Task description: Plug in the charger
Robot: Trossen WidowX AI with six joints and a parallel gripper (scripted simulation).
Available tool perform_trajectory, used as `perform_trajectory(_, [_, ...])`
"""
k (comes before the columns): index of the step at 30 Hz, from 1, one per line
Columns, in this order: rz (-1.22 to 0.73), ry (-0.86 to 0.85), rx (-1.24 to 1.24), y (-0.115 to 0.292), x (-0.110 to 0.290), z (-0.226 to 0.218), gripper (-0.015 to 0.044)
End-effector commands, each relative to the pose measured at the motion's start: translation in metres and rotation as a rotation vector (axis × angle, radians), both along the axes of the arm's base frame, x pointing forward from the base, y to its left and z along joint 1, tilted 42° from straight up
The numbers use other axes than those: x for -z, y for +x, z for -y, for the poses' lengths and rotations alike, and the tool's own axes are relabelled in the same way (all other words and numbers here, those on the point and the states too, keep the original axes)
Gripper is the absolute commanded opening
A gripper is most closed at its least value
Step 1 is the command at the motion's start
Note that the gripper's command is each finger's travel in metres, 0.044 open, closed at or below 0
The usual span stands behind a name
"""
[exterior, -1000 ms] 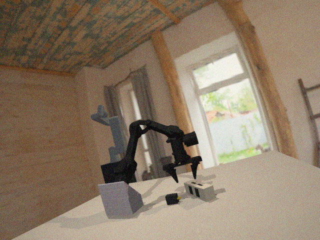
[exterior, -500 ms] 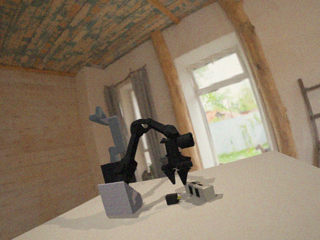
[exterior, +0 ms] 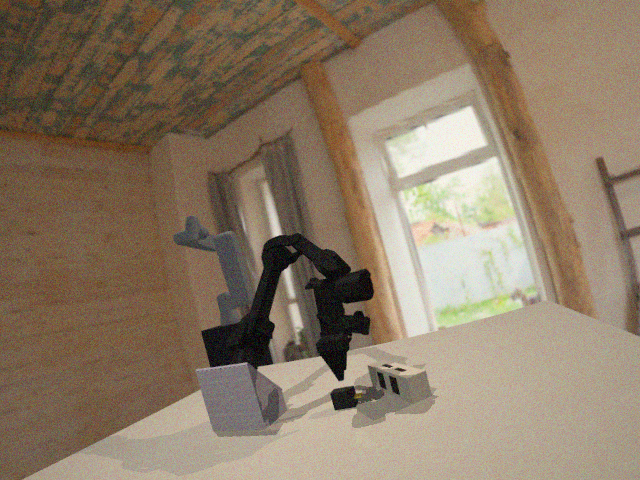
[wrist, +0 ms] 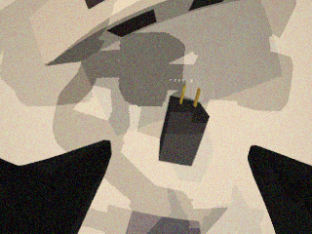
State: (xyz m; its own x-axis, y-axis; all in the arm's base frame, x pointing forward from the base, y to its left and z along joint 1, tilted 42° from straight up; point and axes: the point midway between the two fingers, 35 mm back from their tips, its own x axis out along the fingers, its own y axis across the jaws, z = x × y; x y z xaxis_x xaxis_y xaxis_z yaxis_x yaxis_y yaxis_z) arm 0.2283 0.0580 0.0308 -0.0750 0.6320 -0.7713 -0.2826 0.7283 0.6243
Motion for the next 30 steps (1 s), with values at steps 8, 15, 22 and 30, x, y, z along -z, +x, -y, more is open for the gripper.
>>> perform_trajectory(8, [-0.129,0.017,0.131,-0.011,0.006,0.005,0.0440])
perform_trajectory(15, [-0.129,0.017,0.131,-0.011,0.012,0.000,0.0440])
perform_trajectory(22, [-0.129,0.018,0.131,-0.011,0.018,-0.006,0.0440])
perform_trajectory(30, [-0.129,0.017,0.132,-0.010,0.028,-0.014,0.0440])
